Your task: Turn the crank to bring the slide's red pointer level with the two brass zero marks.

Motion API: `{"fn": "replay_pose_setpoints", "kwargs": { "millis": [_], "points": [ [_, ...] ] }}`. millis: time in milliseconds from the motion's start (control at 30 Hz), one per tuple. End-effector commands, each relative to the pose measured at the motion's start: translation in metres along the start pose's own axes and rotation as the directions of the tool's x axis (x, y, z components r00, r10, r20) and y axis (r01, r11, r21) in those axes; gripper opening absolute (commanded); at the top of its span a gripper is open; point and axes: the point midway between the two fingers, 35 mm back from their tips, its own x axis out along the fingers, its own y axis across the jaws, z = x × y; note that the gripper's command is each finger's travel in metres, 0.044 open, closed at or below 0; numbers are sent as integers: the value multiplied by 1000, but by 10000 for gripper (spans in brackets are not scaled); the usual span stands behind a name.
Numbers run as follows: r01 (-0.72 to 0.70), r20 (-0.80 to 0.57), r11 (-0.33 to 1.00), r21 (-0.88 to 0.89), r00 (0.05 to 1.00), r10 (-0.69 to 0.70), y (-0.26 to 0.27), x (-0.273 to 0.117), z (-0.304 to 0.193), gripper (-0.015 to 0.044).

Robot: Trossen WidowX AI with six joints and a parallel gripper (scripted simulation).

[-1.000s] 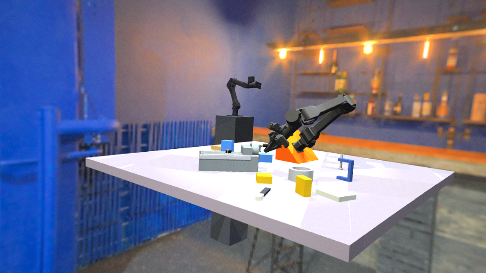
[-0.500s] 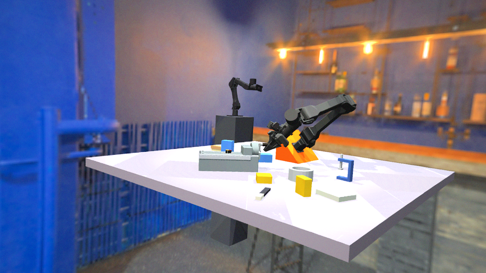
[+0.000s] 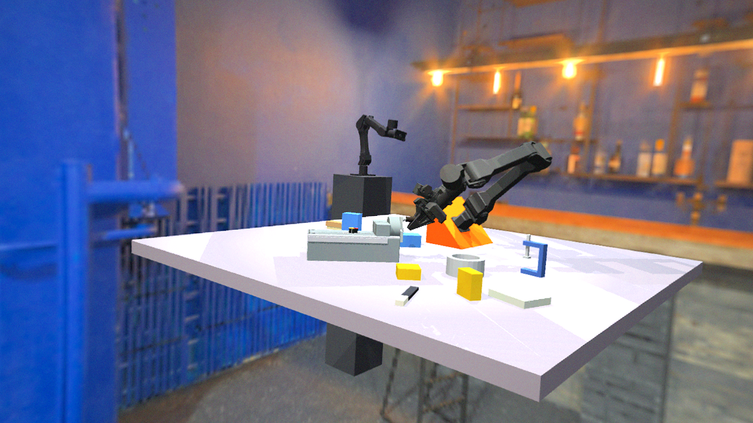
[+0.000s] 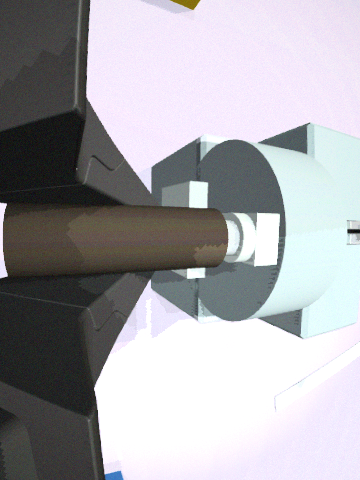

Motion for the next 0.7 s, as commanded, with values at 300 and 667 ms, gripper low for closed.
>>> {"fn": "replay_pose_setpoints", "kwargs": {
  "millis": [300, 667],
  "points": [
    [20, 0, 1000, 10, 1000, -20, -12, 1, -1, 0],
    [20, 0, 1000, 10, 1000, -20, -14, 2, -2, 0]
  ]
}}
